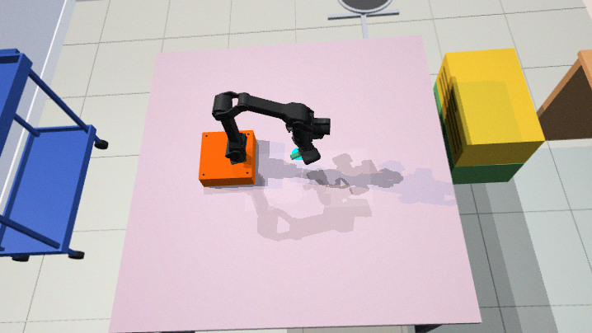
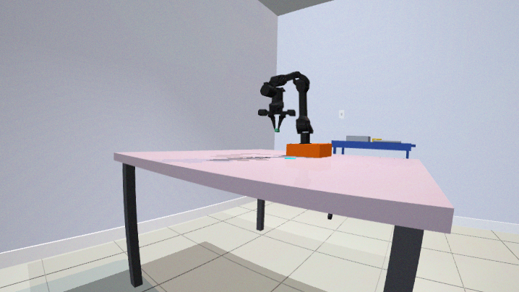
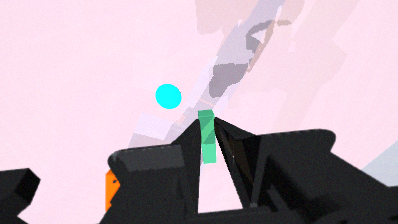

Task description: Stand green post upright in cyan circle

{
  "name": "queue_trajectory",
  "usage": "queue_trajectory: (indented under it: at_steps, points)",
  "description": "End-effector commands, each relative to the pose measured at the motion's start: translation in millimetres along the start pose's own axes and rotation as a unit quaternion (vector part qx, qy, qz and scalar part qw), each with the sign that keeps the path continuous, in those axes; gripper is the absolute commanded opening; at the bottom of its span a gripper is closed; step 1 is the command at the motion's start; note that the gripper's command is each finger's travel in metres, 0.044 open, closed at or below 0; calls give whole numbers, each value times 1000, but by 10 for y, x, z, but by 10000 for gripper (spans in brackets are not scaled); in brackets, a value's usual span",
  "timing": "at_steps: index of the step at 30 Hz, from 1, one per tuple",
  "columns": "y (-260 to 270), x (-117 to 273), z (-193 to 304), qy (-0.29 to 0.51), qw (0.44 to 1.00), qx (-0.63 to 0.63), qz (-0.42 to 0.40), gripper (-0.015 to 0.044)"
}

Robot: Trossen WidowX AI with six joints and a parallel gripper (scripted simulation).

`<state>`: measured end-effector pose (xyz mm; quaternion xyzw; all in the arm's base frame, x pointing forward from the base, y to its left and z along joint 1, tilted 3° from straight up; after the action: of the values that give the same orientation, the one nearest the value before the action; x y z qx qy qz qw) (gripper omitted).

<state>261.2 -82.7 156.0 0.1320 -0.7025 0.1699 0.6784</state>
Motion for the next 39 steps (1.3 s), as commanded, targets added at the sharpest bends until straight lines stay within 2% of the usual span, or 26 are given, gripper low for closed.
queue_trajectory:
  at_steps: [1, 23, 39]
  points:
    - [141, -11, -35, 5, 999, 36, -2, 23]
    - [722, 27, -176, 4, 983, 185, -4, 23]
    - [713, -53, -186, -29, 984, 174, -18, 23]
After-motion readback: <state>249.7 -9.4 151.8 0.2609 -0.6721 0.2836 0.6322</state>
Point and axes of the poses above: the point midway between the two fingers, 35 mm back from their tips, its own x axis back along the fingers, its own y axis across the jaws, z = x × y, the point moved 4 cm from there along x, back along the fingers, and after that the axes turned 13 degrees about x, right-handed, at the moved point
